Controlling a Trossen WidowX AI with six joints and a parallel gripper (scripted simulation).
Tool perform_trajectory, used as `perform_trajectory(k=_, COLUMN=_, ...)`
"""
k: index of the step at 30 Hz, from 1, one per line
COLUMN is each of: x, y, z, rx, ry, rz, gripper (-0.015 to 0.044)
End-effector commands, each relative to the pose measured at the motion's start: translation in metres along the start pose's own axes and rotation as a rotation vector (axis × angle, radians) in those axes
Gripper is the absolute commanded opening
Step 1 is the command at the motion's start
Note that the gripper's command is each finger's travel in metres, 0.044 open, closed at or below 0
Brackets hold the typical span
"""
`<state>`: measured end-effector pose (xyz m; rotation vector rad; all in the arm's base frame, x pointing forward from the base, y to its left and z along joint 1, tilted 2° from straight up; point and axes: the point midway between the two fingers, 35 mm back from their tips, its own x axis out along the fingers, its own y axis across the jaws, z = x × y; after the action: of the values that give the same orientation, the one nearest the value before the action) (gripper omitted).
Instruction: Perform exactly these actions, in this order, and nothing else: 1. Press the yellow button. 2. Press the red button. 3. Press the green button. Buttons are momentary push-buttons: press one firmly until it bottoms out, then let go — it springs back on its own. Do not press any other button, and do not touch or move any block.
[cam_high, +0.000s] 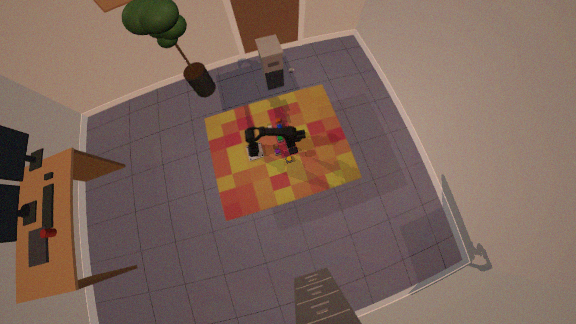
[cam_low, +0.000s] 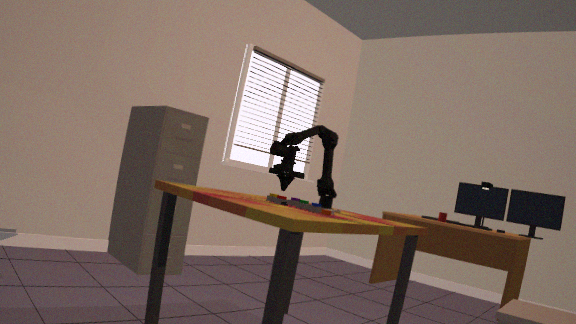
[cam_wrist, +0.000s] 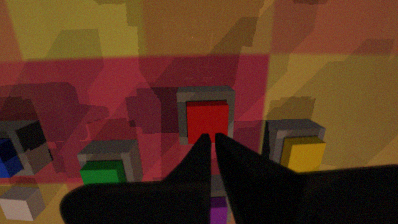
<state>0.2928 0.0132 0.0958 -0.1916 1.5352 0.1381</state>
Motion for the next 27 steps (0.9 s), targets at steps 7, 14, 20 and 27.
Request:
perform_trajectory(k=7, x=0.017, y=0.000, z=-0.001, rx=0.002, ry=0.004, rz=-0.002, gripper=0.0020)
perform_trajectory(k=14, x=0.028, y=0.000, z=-0.001, rx=0.002, ry=0.004, rz=-0.002, gripper=0.0020)
perform_trajectory(k=20, x=0.033, y=0.000, z=-0.001, rx=0.002, ry=0.004, rz=-0.002, gripper=0.0020)
perform_trajectory(k=27, x=0.033, y=0.000, z=-0.001, rx=0.002, ry=0.004, rz=-0.002, gripper=0.0020)
